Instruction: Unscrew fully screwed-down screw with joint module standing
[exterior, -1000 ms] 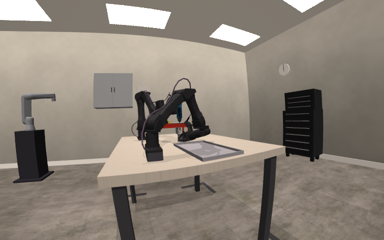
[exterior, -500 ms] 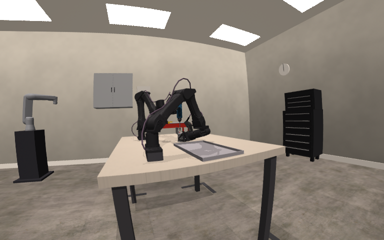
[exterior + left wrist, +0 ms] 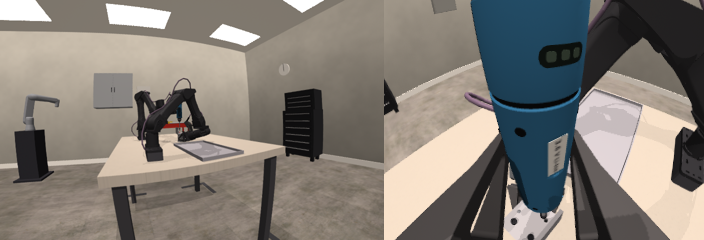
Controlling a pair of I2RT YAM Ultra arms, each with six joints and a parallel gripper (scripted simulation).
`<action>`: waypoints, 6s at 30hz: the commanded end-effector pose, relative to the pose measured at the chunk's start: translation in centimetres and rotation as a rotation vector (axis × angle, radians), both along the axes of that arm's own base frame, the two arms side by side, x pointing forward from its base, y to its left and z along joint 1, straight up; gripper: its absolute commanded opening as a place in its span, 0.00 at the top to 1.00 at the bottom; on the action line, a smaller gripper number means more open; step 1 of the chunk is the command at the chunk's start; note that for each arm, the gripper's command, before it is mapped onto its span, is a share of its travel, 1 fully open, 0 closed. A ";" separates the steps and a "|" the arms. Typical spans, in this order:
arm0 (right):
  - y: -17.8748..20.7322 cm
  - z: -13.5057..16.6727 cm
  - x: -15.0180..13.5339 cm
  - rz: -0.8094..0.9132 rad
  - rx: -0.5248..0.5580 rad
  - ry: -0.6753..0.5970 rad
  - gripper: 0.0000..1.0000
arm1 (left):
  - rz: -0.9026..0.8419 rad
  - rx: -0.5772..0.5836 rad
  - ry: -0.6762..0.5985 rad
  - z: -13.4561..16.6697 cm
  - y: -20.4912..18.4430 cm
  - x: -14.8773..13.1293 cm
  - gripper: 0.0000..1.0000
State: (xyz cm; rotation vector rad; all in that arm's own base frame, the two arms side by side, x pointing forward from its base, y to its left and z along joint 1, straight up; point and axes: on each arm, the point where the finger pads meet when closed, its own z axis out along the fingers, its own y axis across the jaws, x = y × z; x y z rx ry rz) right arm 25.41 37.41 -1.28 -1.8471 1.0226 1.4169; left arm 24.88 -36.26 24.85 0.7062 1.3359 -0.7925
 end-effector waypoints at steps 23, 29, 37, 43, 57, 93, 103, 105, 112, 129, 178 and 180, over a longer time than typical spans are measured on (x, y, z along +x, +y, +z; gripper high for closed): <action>0.7 1.1 0.2 0.015 0.038 -0.003 0.41 | 0.000 -0.132 -0.079 6.9 0.2 0.1 0.58; 0.7 1.1 0.2 0.015 0.038 -0.003 0.41 | 0.001 -0.131 -0.079 7.0 0.2 0.1 0.58; 0.7 1.1 0.2 0.015 0.038 -0.003 0.41 | 0.001 -0.132 -0.079 7.7 0.3 0.1 0.58; 0.7 1.1 0.2 0.015 0.038 -0.003 0.41 | 0.001 -0.132 -0.079 7.9 0.3 0.1 0.58; 0.7 1.1 0.2 0.015 0.038 -0.003 0.41 | 0.001 -0.131 -0.079 8.5 0.3 0.1 0.58; 0.7 1.1 0.2 0.015 0.038 -0.003 0.41 | 0.002 -0.137 -0.084 8.8 0.5 0.1 0.58; 0.7 1.1 0.2 0.015 0.038 -0.003 0.41 | 0.004 -0.142 -0.087 9.0 0.5 0.1 0.58; 0.7 1.1 0.2 0.015 0.038 -0.003 0.41 | 0.004 -0.142 -0.087 9.0 0.5 0.1 0.58; 0.7 1.1 0.2 0.015 0.038 -0.003 0.41 | 0.000 -0.142 -0.086 9.0 0.4 0.0 0.58; 0.7 1.1 0.2 0.015 0.038 -0.003 0.41 | 0.000 -0.142 -0.086 9.0 0.4 0.0 0.58; 0.7 1.1 0.2 0.015 0.038 -0.003 0.41 | 0.000 -0.141 -0.086 8.9 4.2 -2.5 0.58; 0.7 1.1 0.2 0.015 0.038 -0.003 0.41 | 0.000 -0.141 -0.086 8.9 4.2 -2.5 0.58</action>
